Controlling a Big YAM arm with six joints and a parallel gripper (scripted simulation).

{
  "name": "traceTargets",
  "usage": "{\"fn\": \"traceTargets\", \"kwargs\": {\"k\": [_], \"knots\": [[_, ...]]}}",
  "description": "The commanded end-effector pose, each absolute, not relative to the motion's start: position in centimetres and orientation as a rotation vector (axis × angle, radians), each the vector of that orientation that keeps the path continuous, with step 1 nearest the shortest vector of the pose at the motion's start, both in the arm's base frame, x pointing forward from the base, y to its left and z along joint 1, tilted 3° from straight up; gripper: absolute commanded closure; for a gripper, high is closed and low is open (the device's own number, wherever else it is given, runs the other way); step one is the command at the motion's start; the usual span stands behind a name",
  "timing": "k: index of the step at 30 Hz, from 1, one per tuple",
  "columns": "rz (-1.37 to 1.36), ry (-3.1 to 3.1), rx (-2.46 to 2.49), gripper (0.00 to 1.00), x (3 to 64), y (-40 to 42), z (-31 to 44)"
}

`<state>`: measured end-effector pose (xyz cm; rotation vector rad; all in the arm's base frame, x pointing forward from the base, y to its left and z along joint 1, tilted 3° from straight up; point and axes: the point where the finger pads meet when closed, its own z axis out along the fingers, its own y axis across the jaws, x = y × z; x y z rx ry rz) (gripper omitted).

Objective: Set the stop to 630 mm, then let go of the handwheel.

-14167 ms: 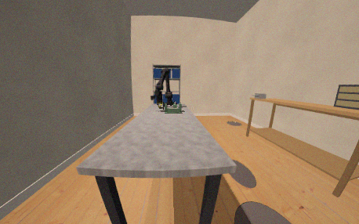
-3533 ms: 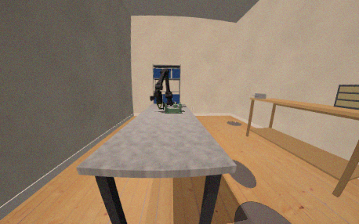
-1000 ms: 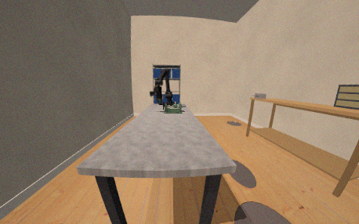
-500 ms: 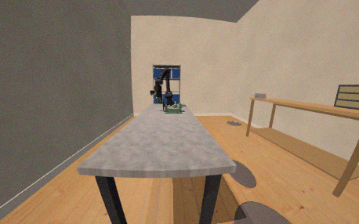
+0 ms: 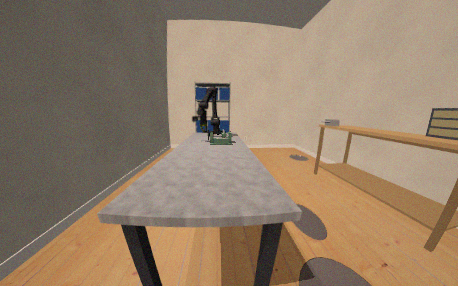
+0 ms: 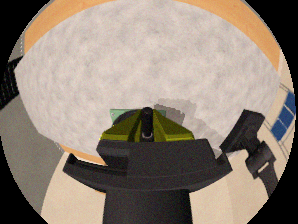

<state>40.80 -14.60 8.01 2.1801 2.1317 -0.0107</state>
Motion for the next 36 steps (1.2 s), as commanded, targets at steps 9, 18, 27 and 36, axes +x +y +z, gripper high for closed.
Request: {"fn": "traceTargets", "kwargs": {"k": [9, 18, 27, 36], "knots": [[-0.057, 2.152, 2.206, 0.94, 38.0, -15.2, 5.1], [-0.066, 2.160, 2.214, 0.94, 37.6, -15.1, 4.7], [-0.058, 2.152, 2.206, 0.94, 38.3, -15.3, 2.8], [-0.058, 2.149, 2.209, 0.94, 38.6, -15.4, 2.3]]}}
